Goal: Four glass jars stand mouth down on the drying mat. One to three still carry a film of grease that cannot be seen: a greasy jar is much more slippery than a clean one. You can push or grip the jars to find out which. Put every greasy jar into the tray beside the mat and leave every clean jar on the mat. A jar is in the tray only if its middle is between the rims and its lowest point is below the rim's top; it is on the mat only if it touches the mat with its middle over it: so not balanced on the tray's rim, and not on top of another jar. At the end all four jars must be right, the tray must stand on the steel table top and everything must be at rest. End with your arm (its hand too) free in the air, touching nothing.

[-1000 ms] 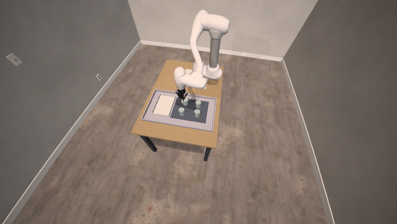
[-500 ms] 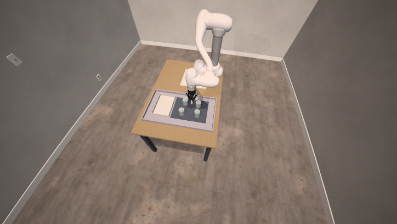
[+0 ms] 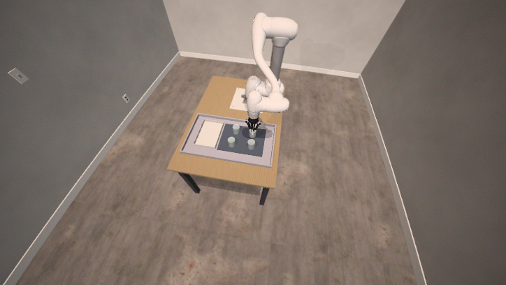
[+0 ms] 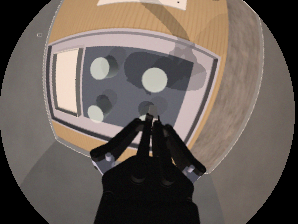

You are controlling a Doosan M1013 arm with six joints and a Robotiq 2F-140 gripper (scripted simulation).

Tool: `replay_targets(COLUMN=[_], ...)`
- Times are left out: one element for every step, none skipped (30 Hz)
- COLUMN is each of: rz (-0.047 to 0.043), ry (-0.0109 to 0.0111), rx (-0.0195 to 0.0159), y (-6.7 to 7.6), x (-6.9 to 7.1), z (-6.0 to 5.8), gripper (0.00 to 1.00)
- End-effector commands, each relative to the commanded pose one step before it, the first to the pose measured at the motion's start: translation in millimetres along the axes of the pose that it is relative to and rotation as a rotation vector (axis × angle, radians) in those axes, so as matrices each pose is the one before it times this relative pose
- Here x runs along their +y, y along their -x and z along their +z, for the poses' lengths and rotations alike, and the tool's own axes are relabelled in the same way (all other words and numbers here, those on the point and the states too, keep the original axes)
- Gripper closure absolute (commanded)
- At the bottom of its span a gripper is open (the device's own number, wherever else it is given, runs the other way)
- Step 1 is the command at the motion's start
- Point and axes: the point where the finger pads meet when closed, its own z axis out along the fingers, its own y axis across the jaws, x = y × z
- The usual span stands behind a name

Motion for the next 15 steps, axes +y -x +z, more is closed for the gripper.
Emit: replay_targets(rz=[-0.00009, 0.0, 0.0, 0.0, 0.0, 0.0, 0.0, 0.0, 0.0, 0.0, 0.0, 0.0, 0.0, 0.0, 0.0], ry=[0.0002, 0.0, 0.0, 0.0, 0.0, 0.0, 0.0, 0.0, 0.0, 0.0, 0.0, 0.0, 0.0, 0.0, 0.0], rx=[-0.00023, 0.0, 0.0, 0.0, 0.0, 0.0, 0.0, 0.0, 0.0, 0.0, 0.0, 0.0, 0.0, 0.0, 0.0], y=[0.13, 0.0, 0.0, 0.0, 0.0, 0.0, 0.0, 0.0, 0.0, 0.0, 0.0, 0.0, 0.0, 0.0, 0.0], x=[0.09, 0.0, 0.0, 0.0, 0.0, 0.0, 0.0, 0.0, 0.0, 0.0, 0.0, 0.0, 0.0, 0.0, 0.0], z=[10.41, 4.77, 4.78, 4.77, 4.78, 4.77, 0.0, 0.0, 4.78, 4.77, 4.78, 4.77, 0.0, 0.0, 0.0], gripper=[1.0, 1.0, 1.0, 1.0, 1.0, 1.0, 1.0, 1.0, 1.0, 1.0, 1.0, 1.0, 1.0, 1.0, 1.0])
